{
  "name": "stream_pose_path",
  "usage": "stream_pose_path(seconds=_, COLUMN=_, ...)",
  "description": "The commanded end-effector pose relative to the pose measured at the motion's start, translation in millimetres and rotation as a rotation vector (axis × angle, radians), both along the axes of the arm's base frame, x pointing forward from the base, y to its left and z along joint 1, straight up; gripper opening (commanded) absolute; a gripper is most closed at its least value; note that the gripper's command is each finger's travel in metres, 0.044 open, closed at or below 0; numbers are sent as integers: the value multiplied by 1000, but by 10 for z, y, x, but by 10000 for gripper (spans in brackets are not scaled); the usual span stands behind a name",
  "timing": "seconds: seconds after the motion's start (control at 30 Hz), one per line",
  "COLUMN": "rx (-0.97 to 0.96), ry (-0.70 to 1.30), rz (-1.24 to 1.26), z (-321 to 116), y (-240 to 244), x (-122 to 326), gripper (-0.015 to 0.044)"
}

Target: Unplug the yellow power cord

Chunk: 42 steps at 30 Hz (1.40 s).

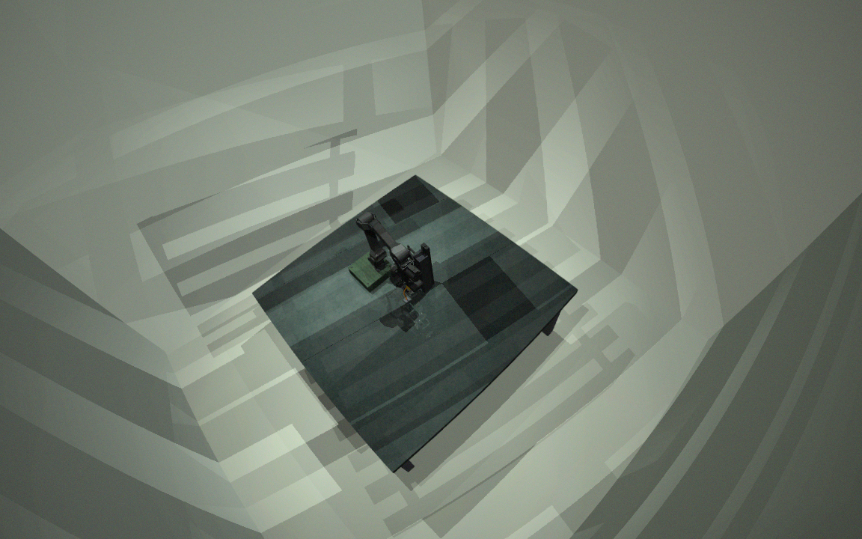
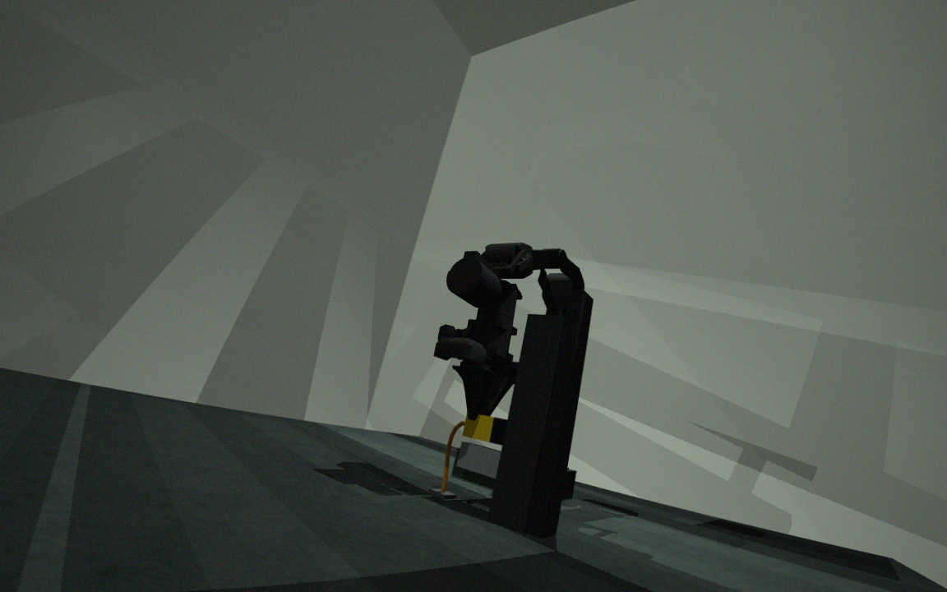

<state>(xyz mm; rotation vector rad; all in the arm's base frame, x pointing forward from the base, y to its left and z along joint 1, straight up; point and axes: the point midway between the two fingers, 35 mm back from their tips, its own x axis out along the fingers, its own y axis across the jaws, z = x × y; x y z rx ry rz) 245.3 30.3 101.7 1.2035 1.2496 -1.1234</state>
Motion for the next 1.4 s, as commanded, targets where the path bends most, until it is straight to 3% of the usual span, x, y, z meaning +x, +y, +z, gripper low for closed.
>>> stream_pose_path(seconds=0.0, rx=-46, ry=-5, rz=-18, z=5, y=-217, x=27, gripper=0)
stream_pose_path(seconds=0.57, rx=-48, ry=-3, rz=-20, z=6, y=-498, x=16, gripper=0)
stream_pose_path(seconds=1.0, rx=-45, ry=-2, rz=-22, z=-2, y=-349, x=8, gripper=341)
stream_pose_path(seconds=1.13, rx=-46, ry=-2, rz=-22, z=35, y=-524, x=30, gripper=440)
stream_pose_path(seconds=1.37, rx=-51, ry=-2, rz=-22, z=124, y=-953, x=30, gripper=440)
